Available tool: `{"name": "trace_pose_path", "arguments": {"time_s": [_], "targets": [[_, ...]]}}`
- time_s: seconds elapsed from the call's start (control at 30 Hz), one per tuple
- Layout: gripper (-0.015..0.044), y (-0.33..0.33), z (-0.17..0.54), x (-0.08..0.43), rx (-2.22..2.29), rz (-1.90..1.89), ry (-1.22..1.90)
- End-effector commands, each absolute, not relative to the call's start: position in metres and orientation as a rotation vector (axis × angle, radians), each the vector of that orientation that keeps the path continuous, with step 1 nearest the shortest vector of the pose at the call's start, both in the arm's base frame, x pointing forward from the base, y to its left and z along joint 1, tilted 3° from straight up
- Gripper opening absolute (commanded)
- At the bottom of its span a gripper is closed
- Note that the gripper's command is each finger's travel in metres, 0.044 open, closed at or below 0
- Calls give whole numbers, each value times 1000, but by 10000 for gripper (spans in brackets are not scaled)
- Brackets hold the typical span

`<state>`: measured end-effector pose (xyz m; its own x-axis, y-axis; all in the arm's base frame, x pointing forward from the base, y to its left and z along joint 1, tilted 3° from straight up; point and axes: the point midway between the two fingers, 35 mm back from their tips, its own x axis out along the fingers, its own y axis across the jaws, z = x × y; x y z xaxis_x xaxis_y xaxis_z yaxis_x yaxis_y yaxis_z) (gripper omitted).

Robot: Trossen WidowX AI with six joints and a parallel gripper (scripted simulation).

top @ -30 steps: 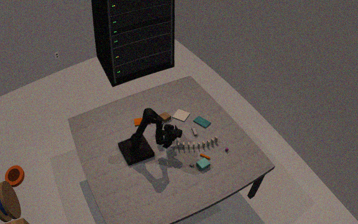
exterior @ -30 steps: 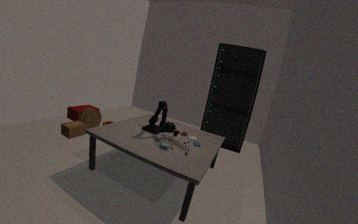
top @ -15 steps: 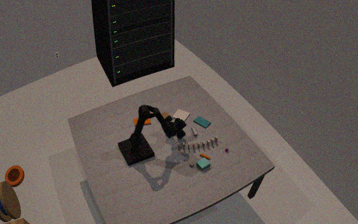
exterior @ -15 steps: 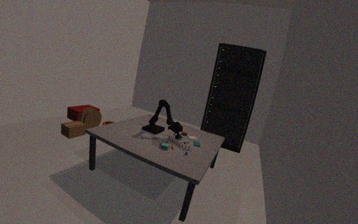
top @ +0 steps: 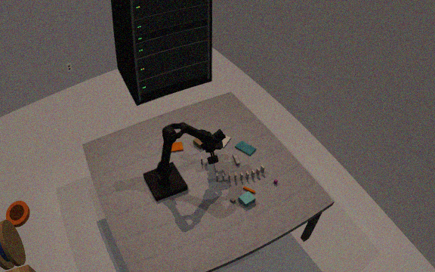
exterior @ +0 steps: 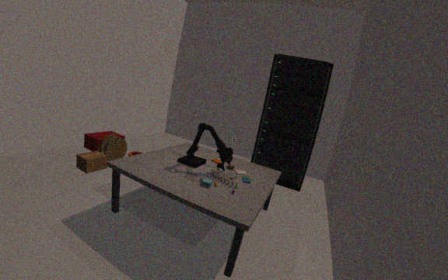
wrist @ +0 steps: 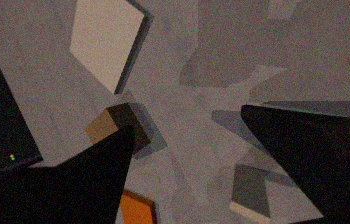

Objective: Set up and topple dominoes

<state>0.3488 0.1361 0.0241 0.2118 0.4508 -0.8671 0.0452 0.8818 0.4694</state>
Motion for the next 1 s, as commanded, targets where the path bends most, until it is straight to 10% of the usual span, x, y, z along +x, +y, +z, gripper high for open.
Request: {"name": "trace_pose_path", "arguments": {"time_s": [0.0,0.97], "targets": [[440,125,78,305,300,-163,1519],[440,116,28,286,235,-275,1566]]}}
